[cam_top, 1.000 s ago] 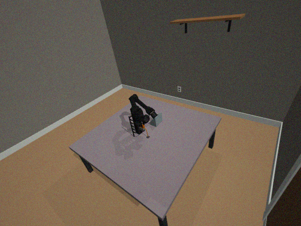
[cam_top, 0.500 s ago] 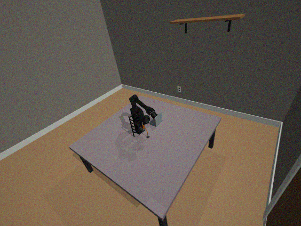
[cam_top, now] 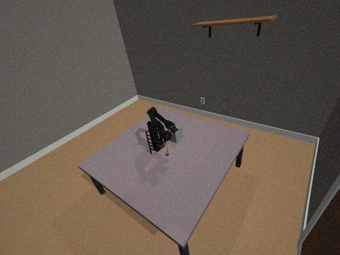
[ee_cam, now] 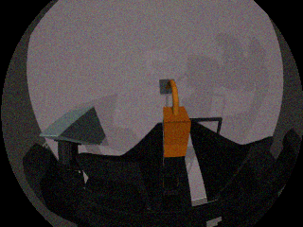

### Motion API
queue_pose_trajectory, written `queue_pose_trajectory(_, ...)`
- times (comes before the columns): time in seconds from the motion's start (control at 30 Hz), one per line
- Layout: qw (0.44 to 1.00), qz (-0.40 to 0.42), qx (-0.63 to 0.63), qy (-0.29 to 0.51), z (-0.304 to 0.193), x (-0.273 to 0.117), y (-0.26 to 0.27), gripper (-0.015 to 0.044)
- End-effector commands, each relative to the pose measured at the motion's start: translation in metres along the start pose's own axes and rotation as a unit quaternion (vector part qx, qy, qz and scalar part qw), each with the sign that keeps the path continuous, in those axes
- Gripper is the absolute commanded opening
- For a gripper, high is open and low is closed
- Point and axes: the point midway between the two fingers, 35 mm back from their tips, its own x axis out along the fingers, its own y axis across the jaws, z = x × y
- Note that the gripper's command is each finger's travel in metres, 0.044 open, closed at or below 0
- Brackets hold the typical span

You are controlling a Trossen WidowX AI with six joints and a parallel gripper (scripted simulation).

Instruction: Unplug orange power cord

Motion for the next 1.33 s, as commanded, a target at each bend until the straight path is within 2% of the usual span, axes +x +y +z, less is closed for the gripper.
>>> queue_pose_trajectory(0.0,1.0,-0.004,-0.002,-0.001,-0.002,-0.001,-0.001,0.021)
queue_pose_trajectory(0.17,1.0,-0.004,-0.002,-0.001,0.0,-0.001,-0.001,0.0341)
queue_pose_trajectory(0.3,1.0,-0.004,-0.002,-0.002,0.025,-0.007,-0.002,0.044)
queue_pose_trajectory(0.47,1.0,-0.004,-0.001,-0.003,0.058,-0.014,-0.001,0.044)
queue_pose_trajectory(1.3,1.0,-0.004,-0.001,-0.003,0.058,-0.014,-0.001,0.044)
